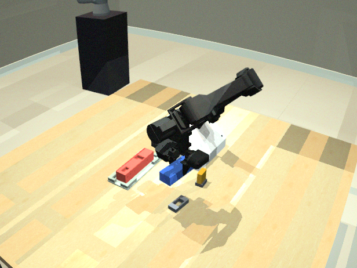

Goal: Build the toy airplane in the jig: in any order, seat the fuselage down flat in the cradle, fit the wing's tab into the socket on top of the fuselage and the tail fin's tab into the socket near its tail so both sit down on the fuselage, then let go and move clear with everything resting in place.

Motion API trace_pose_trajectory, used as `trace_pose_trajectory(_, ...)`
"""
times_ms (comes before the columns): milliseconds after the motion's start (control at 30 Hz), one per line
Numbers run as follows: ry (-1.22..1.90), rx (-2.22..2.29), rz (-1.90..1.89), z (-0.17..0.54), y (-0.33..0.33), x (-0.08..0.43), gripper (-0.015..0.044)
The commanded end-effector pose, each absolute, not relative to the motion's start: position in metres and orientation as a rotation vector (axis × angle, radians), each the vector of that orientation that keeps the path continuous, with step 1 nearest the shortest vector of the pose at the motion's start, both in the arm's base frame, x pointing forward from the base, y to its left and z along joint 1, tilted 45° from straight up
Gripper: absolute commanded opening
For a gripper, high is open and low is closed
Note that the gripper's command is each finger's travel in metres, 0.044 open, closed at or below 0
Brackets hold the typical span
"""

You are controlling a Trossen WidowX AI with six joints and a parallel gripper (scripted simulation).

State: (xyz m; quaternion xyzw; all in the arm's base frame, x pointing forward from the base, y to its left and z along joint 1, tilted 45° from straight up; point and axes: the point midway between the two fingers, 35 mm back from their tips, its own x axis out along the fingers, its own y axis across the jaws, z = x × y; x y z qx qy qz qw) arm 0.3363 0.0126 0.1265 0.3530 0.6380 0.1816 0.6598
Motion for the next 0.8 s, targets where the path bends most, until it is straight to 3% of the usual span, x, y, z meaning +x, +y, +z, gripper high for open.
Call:
trace_pose_trajectory(0,1.447,0.809,0.397,0.124,0.006,0.334,0.0)
trace_pose_trajectory(767,1.537,1.059,0.134,0.068,-0.038,0.323,0.0)
